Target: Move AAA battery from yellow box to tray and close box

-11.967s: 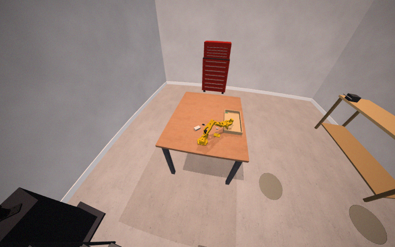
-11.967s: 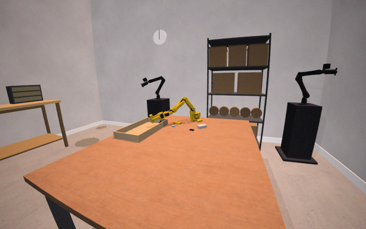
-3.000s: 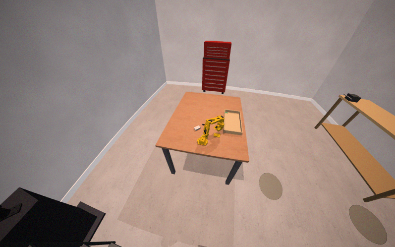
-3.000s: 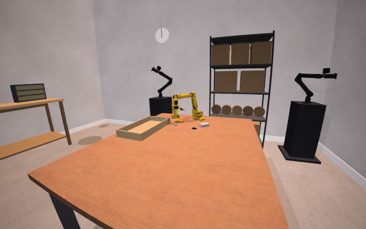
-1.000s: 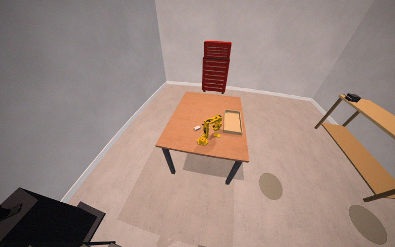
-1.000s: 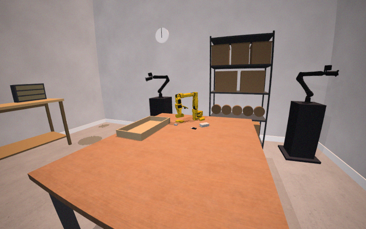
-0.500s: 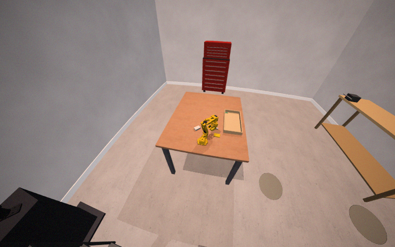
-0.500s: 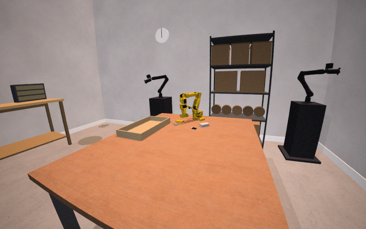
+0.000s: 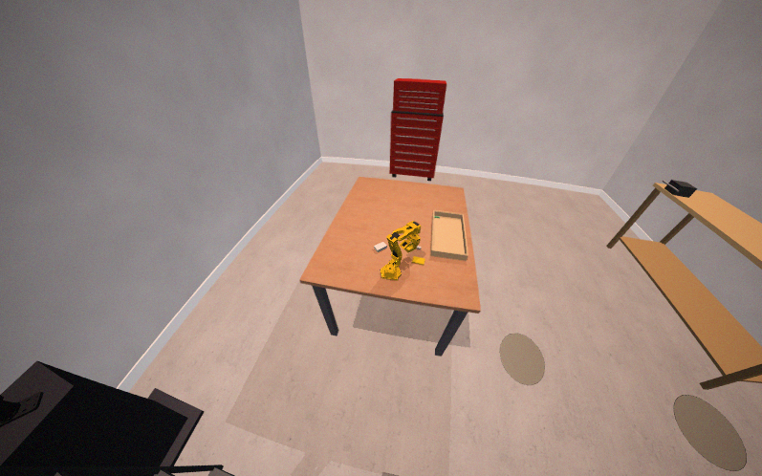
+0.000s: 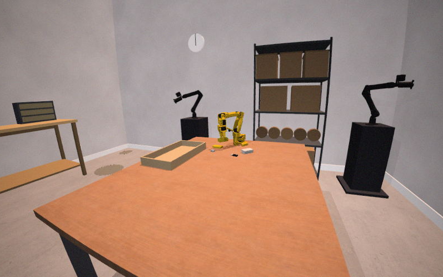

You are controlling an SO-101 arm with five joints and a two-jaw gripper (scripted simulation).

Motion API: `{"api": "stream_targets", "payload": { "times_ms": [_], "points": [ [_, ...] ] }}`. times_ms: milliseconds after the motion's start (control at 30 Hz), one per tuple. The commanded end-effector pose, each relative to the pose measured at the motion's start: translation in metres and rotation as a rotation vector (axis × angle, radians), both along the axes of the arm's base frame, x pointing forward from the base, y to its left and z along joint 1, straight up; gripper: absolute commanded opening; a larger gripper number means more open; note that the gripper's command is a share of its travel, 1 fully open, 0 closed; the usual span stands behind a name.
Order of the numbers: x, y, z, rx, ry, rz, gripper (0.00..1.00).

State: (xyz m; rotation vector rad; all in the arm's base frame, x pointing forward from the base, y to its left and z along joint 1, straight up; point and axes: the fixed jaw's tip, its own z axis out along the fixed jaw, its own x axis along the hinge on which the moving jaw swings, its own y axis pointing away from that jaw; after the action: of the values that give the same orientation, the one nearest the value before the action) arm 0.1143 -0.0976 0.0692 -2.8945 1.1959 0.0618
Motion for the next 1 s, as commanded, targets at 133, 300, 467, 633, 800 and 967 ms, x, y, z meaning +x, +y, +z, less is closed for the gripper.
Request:
{"api": "stream_targets", "payload": {
  "times_ms": [133, 300, 467, 633, 800, 967],
  "points": [
    [0.0030, -0.0003, 0.0043, -0.023, -0.033, -0.002, 0.22],
    [0.0031, 0.0007, 0.0036, -0.023, -0.033, -0.002, 0.22],
    [0.0034, 0.0036, 0.0018, -0.023, -0.033, -0.002, 0.22],
    [0.0035, 0.0046, 0.0011, -0.023, -0.033, -0.002, 0.22],
    [0.0035, 0.0046, 0.0011, -0.023, -0.033, -0.002, 0.22],
    [0.0035, 0.0046, 0.0011, -0.023, -0.033, -0.002, 0.22]
  ]
}}
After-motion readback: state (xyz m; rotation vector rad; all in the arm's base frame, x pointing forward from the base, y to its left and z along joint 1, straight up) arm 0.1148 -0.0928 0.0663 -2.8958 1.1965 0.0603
